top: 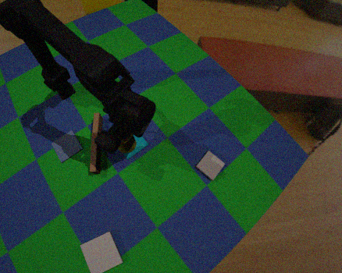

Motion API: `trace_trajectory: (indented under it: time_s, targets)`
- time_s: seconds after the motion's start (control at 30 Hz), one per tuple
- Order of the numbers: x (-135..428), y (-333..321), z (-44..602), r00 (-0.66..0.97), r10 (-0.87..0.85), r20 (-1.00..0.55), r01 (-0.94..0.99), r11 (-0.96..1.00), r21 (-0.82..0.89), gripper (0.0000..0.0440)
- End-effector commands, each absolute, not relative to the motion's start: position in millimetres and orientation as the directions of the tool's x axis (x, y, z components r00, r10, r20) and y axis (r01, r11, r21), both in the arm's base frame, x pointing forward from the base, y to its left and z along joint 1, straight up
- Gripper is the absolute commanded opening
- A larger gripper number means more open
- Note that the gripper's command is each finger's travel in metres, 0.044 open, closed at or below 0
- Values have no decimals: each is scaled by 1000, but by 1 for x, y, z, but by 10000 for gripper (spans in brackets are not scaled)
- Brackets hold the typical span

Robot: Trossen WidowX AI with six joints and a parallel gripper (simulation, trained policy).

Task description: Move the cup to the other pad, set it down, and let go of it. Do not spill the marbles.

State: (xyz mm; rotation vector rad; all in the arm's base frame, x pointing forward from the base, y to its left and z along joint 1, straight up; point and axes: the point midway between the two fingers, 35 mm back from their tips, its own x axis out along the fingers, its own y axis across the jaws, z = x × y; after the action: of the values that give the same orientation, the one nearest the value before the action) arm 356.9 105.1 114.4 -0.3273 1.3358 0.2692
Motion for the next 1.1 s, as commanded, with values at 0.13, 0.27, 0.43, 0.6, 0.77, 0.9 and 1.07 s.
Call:
trace_trajectory:
  time_s: [0.13, 0.27, 0.43, 0.6, 0.77, 0.9, 1.07]
  targets:
    - [352, 116, 94, 201, -6, -980, -366, 927, -81, 1]
    - [348, 118, 82, 192, -13, -981, -362, 929, -83, 18]
    - [345, 118, 71, 188, -20, -982, -354, 931, -87, 44]
    - [345, 118, 68, 197, -13, -980, -343, 936, -81, 83]
    - [350, 120, 78, 231, 18, -973, -331, 942, -61, 135]
    - [349, 120, 86, 248, 38, -968, -332, 942, -48, 132]
    - [342, 119, 97, 253, 59, -966, -329, 944, -28, 149]
